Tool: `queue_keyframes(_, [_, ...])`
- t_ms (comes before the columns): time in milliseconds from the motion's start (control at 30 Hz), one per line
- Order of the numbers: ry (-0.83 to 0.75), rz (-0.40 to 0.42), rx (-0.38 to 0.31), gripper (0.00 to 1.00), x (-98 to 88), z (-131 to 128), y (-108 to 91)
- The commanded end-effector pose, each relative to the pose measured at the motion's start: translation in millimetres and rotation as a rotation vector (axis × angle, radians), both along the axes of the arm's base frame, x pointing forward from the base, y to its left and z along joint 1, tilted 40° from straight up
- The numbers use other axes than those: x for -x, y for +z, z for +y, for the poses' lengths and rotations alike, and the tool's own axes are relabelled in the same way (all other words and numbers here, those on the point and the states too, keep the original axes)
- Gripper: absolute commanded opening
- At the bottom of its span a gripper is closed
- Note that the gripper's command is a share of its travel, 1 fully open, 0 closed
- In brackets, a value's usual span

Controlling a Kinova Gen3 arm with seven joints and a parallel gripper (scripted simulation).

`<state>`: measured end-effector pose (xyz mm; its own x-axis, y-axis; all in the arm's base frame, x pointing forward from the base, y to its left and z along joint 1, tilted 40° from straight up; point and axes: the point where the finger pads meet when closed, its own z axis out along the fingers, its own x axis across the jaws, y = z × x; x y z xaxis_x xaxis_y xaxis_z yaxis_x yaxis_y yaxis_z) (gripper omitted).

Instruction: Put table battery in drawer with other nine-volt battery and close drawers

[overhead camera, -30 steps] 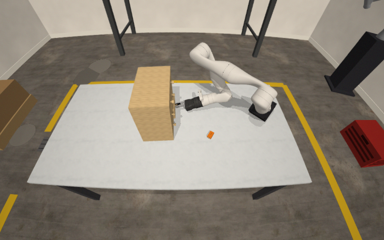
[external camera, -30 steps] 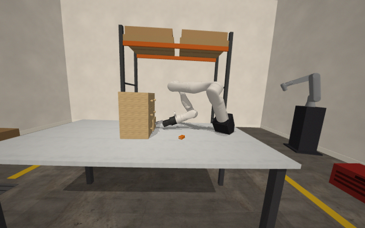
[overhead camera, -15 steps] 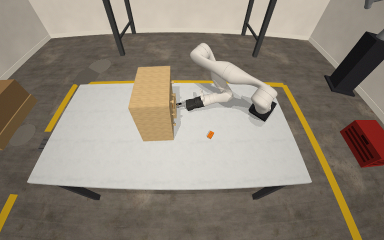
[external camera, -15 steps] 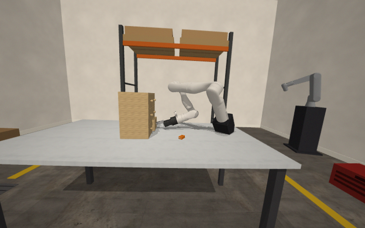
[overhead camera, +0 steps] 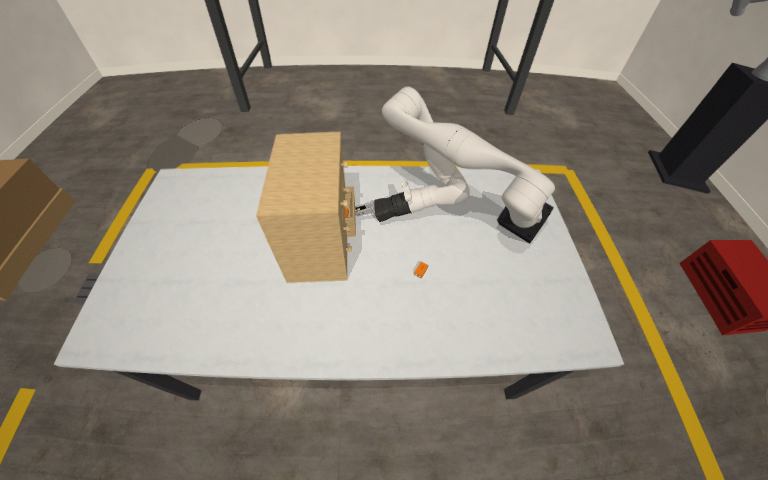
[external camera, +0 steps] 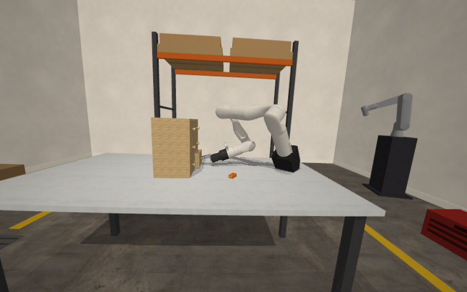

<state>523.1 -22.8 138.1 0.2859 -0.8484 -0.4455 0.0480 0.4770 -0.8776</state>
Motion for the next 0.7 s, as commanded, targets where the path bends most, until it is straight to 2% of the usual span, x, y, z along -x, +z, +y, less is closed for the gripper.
queue_keyframes(0, [-0.001, 0.004, -0.001, 0.37, 2.0, 0, -2.3])
queue_keyframes(667, [-0.001, 0.004, -0.001, 0.37, 13.6, -1, -8.3])
